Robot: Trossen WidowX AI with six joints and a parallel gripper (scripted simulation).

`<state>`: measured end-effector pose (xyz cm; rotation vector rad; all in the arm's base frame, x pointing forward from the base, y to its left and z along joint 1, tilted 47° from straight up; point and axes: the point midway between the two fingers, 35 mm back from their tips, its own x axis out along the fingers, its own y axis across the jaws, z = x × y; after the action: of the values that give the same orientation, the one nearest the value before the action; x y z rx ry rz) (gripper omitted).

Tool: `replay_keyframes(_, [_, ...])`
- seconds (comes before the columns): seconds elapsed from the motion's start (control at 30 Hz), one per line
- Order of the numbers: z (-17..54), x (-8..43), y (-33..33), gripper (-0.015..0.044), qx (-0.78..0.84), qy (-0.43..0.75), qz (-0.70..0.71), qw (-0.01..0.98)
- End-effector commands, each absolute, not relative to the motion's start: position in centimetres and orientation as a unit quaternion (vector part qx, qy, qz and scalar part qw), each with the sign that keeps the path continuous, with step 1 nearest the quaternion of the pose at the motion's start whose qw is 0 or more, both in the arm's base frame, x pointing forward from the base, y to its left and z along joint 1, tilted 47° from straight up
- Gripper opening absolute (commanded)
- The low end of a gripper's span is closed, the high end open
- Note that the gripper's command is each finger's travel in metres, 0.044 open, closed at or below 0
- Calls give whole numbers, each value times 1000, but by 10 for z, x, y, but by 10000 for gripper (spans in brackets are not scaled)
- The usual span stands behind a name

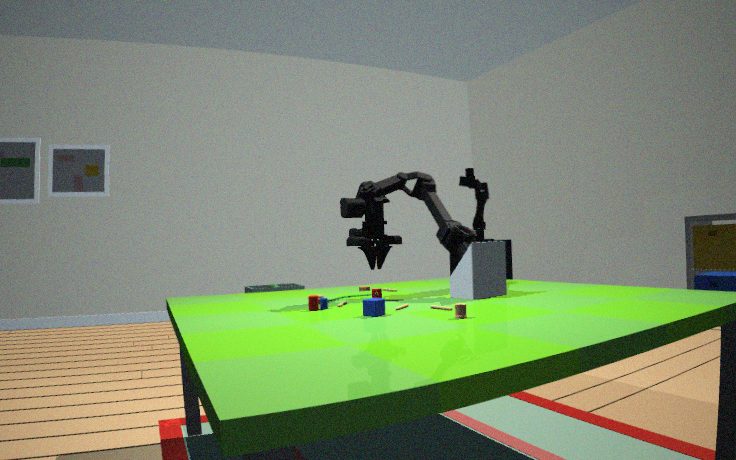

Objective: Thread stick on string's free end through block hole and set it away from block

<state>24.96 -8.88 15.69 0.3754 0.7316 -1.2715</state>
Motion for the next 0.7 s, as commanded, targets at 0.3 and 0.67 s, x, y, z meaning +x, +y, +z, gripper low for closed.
replay_keyframes(0.3, [144,256,-78,124,425,105,-658,612])
replay_keyframes(0.67, [141,257,-80,124,426,105,-658,612])
